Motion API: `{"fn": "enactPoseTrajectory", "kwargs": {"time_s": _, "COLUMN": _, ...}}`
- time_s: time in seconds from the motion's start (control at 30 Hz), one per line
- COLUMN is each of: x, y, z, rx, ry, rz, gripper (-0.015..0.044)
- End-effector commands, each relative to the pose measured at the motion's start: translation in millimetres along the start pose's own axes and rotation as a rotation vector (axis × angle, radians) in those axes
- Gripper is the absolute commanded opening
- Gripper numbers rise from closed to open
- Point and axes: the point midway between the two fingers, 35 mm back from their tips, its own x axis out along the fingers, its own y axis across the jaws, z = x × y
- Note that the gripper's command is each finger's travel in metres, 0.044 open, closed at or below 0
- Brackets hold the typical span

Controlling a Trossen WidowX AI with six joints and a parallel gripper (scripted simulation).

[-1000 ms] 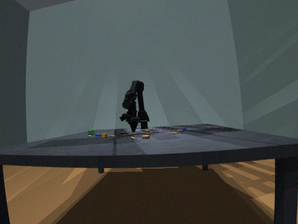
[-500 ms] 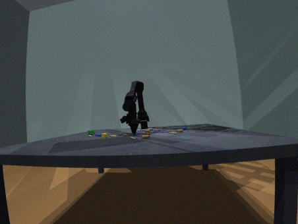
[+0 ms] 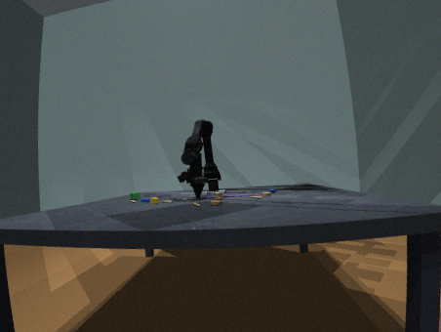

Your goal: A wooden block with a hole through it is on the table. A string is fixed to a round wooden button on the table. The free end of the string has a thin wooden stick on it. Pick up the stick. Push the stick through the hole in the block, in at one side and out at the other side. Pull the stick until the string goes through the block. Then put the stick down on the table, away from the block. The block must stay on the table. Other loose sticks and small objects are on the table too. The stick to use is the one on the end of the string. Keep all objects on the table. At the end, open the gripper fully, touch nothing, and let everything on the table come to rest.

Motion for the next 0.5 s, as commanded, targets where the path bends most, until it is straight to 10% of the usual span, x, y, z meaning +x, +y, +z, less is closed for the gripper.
{"fn": "enactPoseTrajectory", "kwargs": {"time_s": 0.0, "x": -4, "y": 1, "z": 0, "rx": 0.000, "ry": -0.001, "rz": 0.001, "gripper": 0.0000}}
{"fn": "enactPoseTrajectory", "kwargs": {"time_s": 0.47, "x": -22, "y": 2, "z": 1, "rx": 0.000, "ry": -0.001, "rz": 0.001, "gripper": 0.0000}}
